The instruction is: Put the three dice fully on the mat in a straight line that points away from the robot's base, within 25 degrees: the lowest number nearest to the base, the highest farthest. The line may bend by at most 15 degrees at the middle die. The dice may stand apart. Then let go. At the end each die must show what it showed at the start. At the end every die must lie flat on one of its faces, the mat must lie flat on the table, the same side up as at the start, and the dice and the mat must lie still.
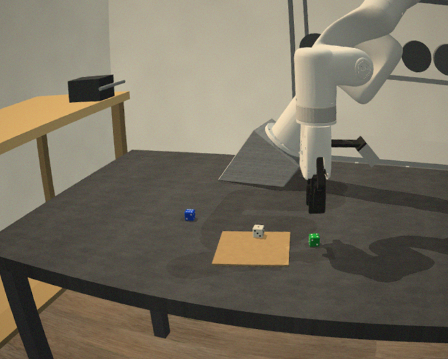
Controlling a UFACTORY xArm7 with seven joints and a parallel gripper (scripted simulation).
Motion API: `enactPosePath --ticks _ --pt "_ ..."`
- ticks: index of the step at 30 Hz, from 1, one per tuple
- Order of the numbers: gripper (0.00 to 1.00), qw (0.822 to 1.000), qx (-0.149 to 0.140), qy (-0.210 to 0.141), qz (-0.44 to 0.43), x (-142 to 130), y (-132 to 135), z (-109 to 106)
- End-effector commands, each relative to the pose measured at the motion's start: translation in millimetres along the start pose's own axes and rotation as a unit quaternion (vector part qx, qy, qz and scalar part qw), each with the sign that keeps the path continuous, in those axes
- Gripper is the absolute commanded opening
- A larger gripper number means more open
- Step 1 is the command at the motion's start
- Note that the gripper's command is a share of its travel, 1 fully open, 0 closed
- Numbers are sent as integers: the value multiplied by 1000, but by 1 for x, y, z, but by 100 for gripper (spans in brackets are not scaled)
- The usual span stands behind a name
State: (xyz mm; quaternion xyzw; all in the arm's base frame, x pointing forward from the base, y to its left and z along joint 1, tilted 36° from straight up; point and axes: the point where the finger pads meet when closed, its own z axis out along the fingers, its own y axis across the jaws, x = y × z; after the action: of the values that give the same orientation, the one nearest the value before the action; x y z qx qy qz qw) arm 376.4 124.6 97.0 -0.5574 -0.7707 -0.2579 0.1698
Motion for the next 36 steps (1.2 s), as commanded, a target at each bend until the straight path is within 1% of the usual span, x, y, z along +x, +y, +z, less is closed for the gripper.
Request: enactPosePath --ticks 1,18,27,36 --pt "36 1000 -2 -1 0 -1 1 -1" --pt "36 1000 -2 -1 0 -1 1 1" --pt "36 1000 -1 -1 0 -1 1 7" --pt "36 1000 -1 -1 0 0 2 19"
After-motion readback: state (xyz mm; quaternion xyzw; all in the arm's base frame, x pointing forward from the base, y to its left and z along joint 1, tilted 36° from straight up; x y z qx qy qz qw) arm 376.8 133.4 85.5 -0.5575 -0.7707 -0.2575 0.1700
